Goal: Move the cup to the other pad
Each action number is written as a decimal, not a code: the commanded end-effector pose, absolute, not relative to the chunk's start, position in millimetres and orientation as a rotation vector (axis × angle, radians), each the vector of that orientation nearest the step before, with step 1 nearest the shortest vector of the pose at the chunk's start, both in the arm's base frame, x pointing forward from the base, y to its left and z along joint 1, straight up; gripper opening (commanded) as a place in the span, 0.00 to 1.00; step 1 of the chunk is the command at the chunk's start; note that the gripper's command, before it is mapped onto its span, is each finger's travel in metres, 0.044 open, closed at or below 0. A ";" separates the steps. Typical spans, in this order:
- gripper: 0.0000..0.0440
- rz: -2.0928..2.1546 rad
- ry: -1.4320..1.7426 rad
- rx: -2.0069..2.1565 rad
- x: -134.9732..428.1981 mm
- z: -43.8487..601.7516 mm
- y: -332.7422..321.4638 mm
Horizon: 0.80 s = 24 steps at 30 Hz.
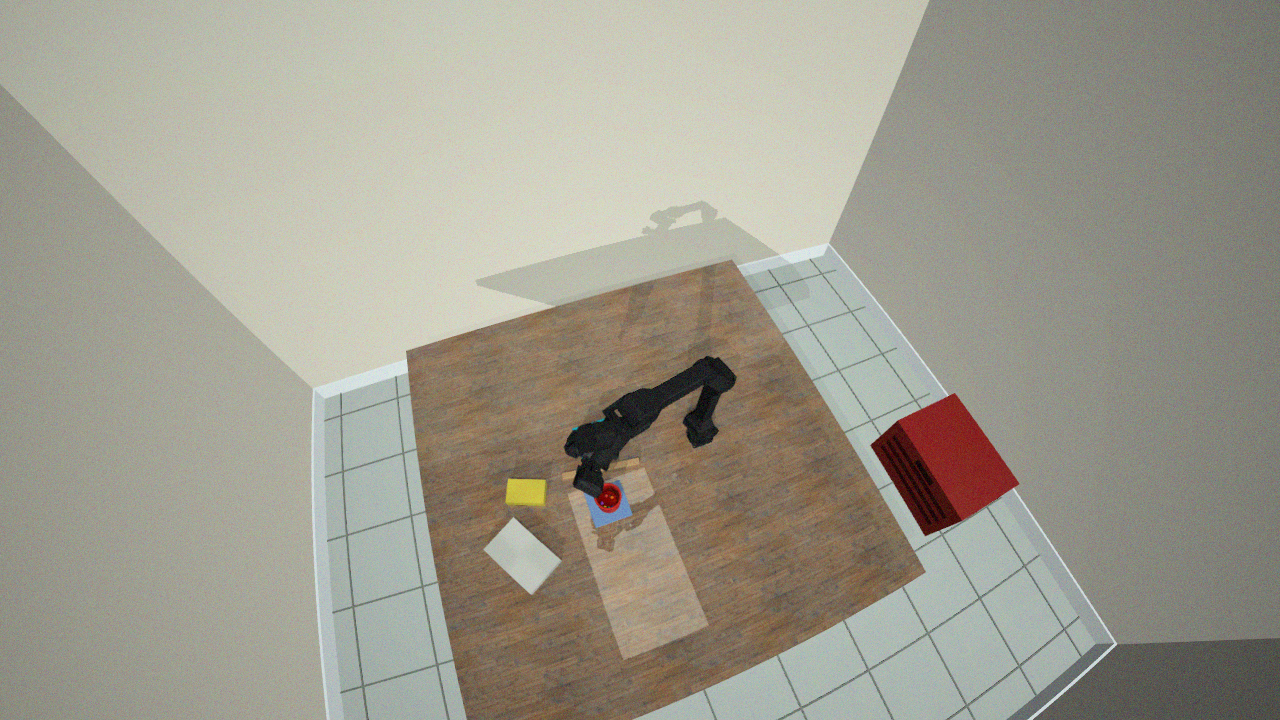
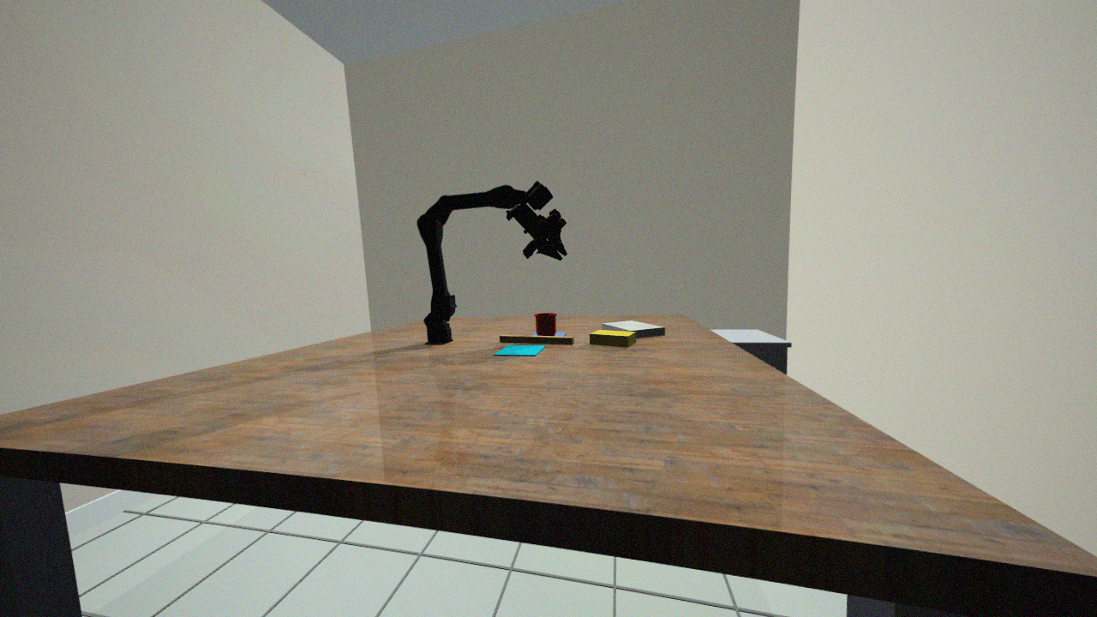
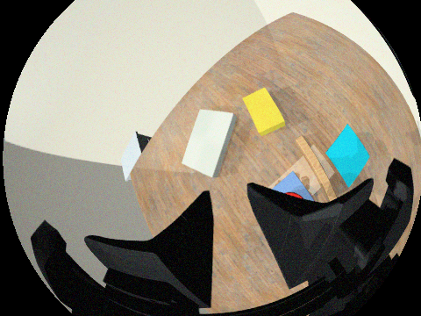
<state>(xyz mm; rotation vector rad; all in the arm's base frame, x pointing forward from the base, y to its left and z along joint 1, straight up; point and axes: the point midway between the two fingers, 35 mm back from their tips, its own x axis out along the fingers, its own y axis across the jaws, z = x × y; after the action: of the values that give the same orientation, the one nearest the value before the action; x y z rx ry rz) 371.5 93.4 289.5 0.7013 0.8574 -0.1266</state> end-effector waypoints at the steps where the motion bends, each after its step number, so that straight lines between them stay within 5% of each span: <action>1: 0.28 -0.151 0.902 0.722 370.3 284.5 97.2; 24: 0.32 -0.425 1.224 0.690 352.2 219.6 93.8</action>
<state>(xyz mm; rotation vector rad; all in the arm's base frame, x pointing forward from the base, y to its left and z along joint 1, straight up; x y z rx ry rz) 354.1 95.2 224.6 0.7005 1.2022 -0.3980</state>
